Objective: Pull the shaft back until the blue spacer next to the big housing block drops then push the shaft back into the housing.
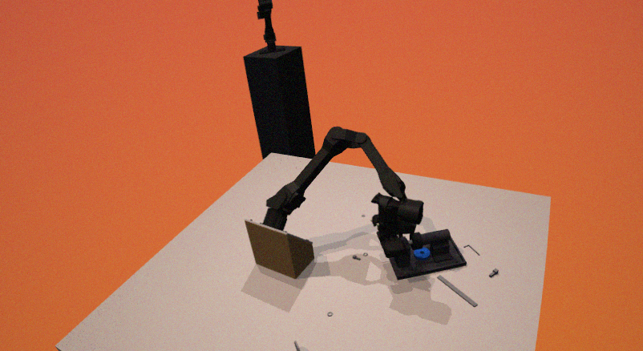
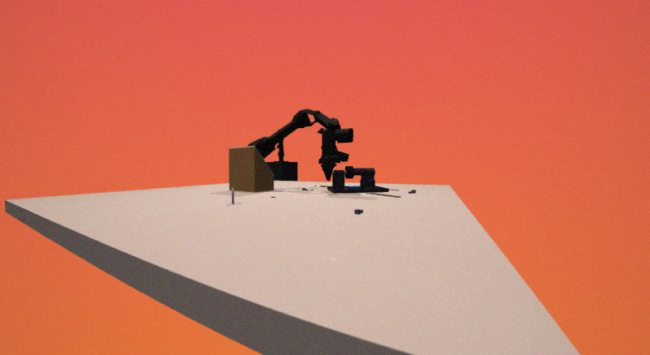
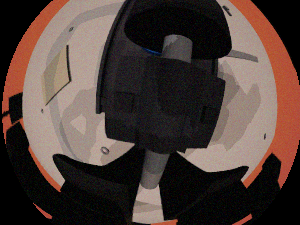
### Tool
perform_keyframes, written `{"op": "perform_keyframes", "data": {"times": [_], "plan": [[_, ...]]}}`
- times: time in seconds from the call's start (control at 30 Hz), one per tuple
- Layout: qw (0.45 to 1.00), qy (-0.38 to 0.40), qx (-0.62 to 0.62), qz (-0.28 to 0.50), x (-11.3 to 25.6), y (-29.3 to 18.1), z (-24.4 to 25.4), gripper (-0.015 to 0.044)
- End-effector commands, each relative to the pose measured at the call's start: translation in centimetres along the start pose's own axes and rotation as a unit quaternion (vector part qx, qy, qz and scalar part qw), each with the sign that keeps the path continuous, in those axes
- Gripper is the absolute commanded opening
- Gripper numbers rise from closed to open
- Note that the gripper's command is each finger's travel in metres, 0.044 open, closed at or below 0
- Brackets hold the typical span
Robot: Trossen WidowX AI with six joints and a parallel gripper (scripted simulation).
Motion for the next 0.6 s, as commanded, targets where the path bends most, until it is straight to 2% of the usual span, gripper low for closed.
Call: {"op": "perform_keyframes", "data": {"times": [0.0,0.57], "plan": [[1.0,0.001,0.0,-0.004,0.13,0.35,0.02,0.0],[1.0,0.001,0.0,-0.004,0.13,0.77,0.01,0.0]]}}
Point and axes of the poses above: the point midway between the two fingers, 35 mm back from their tips, its own x axis back along the fingers, its own z axis across the jaws, y = z × x, the point moved 6 cm from there along x, back along the fingers, and after that the axes turned 3 degrees about x, right-handed, at the moved point
